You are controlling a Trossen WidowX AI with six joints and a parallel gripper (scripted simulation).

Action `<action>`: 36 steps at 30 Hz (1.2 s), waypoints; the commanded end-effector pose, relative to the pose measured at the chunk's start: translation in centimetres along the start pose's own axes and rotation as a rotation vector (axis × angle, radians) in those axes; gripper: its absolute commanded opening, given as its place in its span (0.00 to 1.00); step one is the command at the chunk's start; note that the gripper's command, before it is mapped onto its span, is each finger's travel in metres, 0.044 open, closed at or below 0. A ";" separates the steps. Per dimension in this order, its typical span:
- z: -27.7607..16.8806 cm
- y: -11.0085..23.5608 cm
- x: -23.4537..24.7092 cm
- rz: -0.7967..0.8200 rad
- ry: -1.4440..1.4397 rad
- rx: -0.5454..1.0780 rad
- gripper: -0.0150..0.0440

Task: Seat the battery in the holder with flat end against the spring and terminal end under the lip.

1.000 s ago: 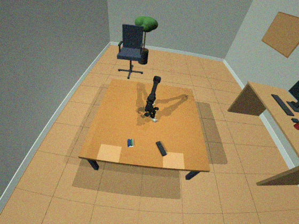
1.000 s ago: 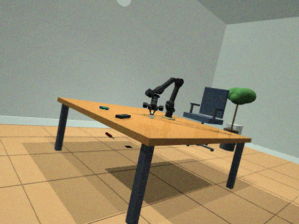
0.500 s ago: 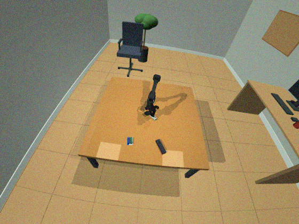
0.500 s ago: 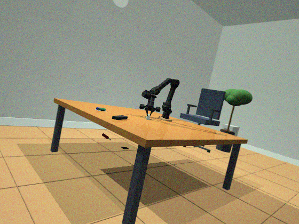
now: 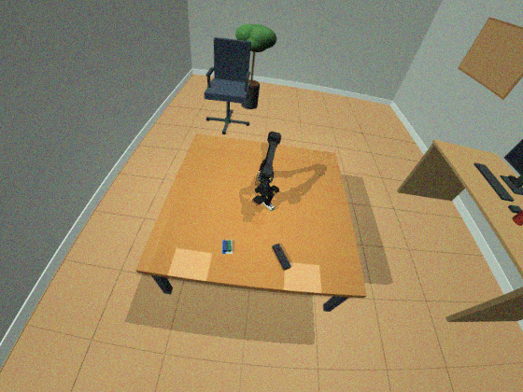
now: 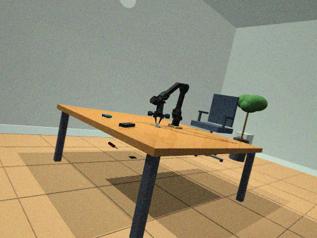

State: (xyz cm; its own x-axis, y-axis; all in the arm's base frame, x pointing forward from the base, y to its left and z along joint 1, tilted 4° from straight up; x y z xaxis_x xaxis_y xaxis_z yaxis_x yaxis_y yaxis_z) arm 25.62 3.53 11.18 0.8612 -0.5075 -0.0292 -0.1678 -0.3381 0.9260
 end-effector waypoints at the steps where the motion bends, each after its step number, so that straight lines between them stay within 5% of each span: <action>1: -0.1 -0.2 0.1 -0.010 -0.015 -0.051 0.36; 36: -2.8 -1.1 0.4 -0.044 -0.008 -0.266 0.36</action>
State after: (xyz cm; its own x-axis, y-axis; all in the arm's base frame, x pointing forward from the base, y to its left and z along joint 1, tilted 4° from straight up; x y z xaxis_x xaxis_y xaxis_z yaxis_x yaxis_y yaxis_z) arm 27.45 5.80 11.16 0.8633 -0.4994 -0.0731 -0.0053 -0.1537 0.9881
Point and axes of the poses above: the point midway between the two fingers, 35 mm back from their tips, its own y axis back along the fingers, its own x axis across the jaws, z = x × y, the point moved 8 cm from there along y, back along the fingers, and after that the axes turned 8 degrees about y, right-handed, at the moved point
